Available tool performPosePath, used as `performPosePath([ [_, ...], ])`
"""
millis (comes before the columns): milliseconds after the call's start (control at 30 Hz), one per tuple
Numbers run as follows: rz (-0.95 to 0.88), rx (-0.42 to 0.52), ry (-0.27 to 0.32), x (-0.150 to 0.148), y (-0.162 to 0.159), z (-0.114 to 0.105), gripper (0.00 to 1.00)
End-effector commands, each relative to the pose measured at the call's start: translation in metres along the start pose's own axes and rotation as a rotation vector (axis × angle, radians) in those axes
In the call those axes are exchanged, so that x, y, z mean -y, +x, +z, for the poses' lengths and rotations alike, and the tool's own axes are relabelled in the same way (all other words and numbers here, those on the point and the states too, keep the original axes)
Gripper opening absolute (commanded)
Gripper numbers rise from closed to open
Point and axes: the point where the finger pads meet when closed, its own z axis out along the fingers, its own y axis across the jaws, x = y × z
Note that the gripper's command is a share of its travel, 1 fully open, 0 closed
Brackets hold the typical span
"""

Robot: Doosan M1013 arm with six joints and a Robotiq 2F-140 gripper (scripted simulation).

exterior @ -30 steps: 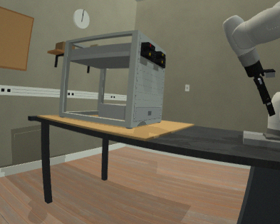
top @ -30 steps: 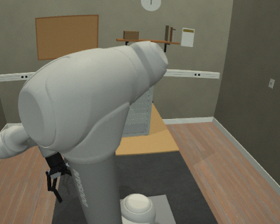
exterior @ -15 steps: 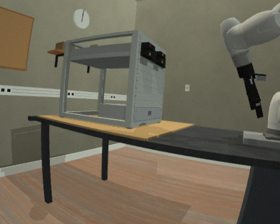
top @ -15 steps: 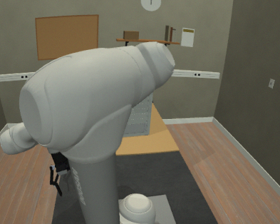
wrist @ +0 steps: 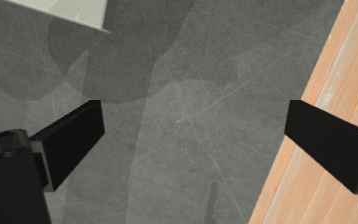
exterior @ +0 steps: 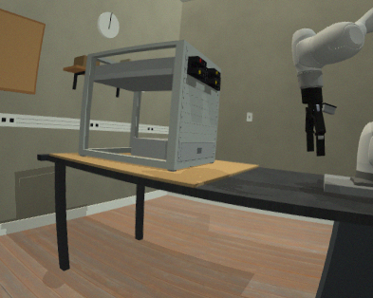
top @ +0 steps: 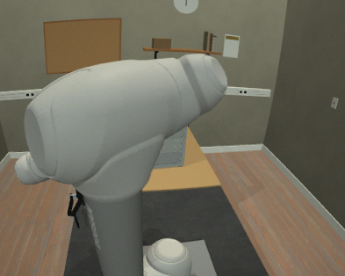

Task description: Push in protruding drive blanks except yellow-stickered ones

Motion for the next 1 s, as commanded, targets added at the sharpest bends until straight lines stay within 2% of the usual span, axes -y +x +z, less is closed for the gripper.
performPosePath([
  [0, -0.048, 0.077, -0.025, 0.01, -0.027, -0.001, 1.0],
  [167, -0.128, 0.212, -0.038, 0.03, -0.07, -0.008, 1.0],
  [233, -0.128, 0.212, -0.038, 0.03, -0.07, -0.008, 1.0],
  [467, -0.249, 0.414, -0.013, 0.067, -0.129, -0.029, 1.0],
  [733, -0.391, 0.643, 0.083, 0.118, -0.186, -0.067, 1.0],
  [800, -0.391, 0.643, 0.083, 0.118, -0.186, -0.067, 1.0],
  [967, -0.478, 0.776, 0.178, 0.153, -0.214, -0.096, 1.0],
])
